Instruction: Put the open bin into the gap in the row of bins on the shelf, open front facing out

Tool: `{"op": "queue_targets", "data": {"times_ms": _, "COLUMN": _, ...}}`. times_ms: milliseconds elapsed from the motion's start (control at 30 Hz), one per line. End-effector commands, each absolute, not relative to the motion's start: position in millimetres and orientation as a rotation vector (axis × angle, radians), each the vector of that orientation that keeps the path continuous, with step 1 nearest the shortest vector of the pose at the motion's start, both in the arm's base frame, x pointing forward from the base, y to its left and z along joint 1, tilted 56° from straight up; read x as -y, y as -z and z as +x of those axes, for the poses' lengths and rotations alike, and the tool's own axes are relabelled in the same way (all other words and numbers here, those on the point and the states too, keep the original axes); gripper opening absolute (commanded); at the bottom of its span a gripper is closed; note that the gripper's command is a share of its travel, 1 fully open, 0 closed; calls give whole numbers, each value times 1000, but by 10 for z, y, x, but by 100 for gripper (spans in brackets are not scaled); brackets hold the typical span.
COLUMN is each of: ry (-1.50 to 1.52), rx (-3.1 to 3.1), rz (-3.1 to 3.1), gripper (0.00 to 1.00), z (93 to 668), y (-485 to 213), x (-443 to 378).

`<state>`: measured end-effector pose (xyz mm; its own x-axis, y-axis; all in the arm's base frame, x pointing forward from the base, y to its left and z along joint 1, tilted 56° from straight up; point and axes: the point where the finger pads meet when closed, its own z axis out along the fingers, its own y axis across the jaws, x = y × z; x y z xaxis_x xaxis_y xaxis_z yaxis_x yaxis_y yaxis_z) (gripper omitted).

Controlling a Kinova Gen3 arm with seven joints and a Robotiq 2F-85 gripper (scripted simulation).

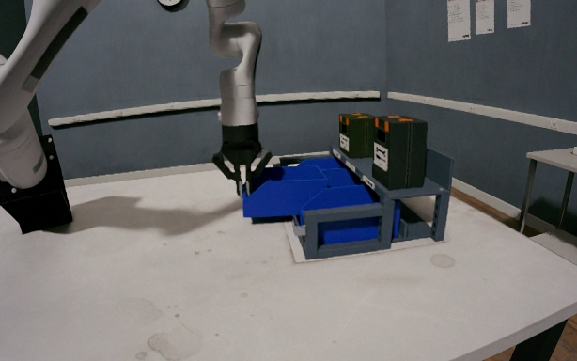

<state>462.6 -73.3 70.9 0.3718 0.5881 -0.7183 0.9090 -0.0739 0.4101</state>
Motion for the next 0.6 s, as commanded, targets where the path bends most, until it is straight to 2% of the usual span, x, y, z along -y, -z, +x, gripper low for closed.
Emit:
{"op": "queue_targets", "data": {"times_ms": 0, "ry": 463, "rx": -1321, "rz": 1766, "gripper": 10, "z": 4673, "y": -732, "x": 721}}
{"op": "queue_targets", "data": {"times_ms": 567, "ry": 463, "rx": -1321, "rz": 1766, "gripper": 10, "z": 4761, "y": -771, "x": 731}}
